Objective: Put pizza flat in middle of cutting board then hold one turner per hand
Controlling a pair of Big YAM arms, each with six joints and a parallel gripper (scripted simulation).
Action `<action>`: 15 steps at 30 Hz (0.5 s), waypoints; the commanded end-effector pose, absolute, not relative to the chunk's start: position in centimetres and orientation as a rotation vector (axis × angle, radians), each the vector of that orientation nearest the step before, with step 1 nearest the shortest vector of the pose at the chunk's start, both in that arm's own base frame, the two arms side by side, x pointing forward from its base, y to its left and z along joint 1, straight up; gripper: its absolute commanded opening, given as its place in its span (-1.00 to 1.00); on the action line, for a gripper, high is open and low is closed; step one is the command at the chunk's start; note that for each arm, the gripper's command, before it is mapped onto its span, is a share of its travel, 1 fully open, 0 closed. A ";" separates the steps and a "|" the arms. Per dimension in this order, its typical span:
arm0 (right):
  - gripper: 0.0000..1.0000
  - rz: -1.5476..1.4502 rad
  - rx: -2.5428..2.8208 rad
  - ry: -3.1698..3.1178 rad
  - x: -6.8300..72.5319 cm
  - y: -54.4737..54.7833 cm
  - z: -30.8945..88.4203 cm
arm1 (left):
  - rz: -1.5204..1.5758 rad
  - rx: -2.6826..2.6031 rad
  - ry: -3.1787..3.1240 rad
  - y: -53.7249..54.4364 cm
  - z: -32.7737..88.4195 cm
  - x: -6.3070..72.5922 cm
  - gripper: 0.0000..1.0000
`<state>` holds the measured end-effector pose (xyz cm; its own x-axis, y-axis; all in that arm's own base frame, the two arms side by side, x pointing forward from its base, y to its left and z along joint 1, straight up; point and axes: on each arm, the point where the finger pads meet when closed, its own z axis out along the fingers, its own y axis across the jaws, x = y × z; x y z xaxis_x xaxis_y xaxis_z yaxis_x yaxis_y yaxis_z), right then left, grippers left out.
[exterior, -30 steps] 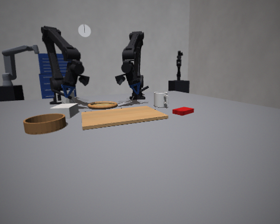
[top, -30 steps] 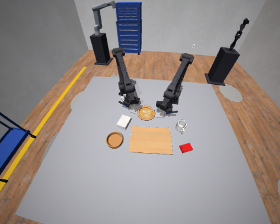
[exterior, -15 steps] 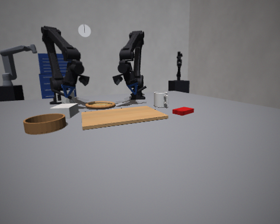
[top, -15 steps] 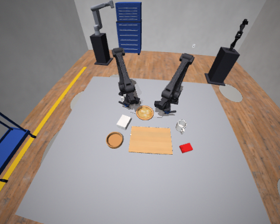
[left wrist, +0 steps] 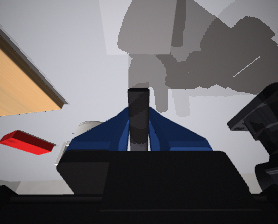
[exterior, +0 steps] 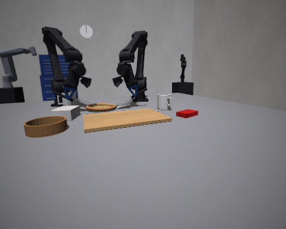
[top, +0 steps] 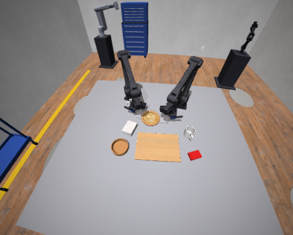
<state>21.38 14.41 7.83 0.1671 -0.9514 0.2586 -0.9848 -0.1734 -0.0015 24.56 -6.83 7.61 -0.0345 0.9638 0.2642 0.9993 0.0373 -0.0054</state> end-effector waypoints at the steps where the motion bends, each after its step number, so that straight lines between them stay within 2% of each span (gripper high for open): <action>1: -0.87 0.302 2.300 -1.932 21.8 15.1 8.6 | -0.288 -2.059 -2.167 -8.7 8.9 26.6 -0.87; 15: -0.87 0.302 2.301 -1.932 21.7 15.1 8.6 | -0.276 -2.046 -2.143 -10.0 8.9 26.1 -0.87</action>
